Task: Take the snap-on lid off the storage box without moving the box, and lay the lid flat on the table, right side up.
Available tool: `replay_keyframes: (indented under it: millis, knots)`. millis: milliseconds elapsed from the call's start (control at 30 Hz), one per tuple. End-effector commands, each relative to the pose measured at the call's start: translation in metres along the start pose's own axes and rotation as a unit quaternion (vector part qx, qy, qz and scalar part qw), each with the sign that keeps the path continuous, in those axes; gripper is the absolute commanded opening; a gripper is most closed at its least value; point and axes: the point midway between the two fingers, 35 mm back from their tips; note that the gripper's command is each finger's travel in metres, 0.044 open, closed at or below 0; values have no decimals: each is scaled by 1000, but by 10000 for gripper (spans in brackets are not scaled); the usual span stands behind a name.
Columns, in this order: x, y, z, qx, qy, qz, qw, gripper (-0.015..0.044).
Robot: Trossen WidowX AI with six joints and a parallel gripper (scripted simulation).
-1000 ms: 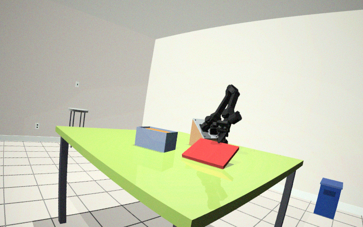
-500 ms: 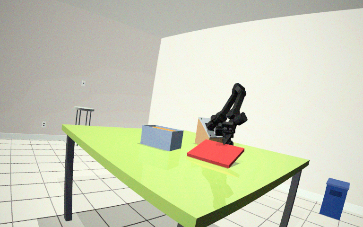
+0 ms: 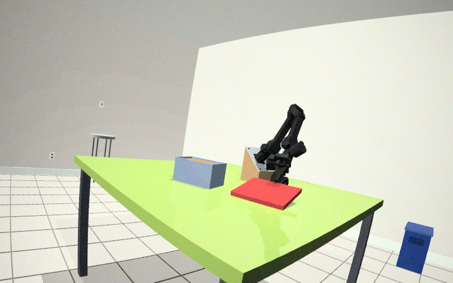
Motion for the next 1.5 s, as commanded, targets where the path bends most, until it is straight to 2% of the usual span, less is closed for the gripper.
replay_keyframes:
  millis: [0, 200, 233, 1167, 1467]
  knots:
    - [3, 0, -2, 2, 0, 3, 1000, 275]
    - [-7, 8, -1, 2, 0, 2, 1000, 433]
    - [-9, 10, -1, 2, 0, 2, 1000, 440]
    - [-45, 53, -7, 1, -2, 0, 1000, 440]
    - [-34, 62, -7, 1, -2, 0, 1000, 440]
Point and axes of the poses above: the point midway between the two fingers, 35 mm back from their tips, its own y axis back along the fingers, its own x axis across the jaws, z = x × y, and after that the axes turned 10 degrees about y, right-handed
